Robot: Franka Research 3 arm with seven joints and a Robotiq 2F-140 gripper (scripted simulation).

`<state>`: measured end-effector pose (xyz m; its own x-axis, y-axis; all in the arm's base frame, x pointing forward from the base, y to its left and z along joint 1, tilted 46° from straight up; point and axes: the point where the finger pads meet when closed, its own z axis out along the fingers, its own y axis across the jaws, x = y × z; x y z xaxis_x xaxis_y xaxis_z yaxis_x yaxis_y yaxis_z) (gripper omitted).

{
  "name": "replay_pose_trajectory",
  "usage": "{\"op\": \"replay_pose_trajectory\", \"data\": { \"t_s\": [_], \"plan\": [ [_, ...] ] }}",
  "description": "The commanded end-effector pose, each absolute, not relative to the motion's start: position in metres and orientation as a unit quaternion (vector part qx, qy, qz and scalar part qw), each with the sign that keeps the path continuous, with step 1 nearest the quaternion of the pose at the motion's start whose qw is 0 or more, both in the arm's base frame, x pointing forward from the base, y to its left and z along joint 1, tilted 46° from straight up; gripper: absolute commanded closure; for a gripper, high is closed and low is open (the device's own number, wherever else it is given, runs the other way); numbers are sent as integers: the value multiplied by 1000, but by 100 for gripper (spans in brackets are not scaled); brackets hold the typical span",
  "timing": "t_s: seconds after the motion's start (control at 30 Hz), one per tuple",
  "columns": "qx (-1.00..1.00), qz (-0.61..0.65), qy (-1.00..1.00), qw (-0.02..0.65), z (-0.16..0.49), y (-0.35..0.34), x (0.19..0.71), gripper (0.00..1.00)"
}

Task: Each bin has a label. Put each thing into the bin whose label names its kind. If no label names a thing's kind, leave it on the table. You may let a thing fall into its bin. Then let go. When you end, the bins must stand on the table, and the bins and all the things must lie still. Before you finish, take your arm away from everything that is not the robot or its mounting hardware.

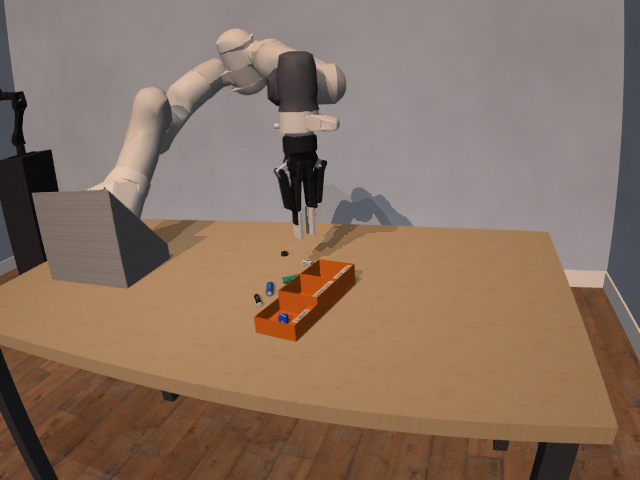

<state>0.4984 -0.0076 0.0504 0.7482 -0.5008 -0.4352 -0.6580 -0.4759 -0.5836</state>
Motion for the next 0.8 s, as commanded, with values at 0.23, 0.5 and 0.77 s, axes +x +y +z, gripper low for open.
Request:
{"op": "replay_pose_trajectory", "data": {
  "t_s": [0.23,0.5,0.77],
  "plan": [
    [-891,41,233,387,49,-10,499,82],
    [-897,28,209,387,49,-10,499,82],
    [-897,28,209,387,50,-9,499,82]
  ]
}}
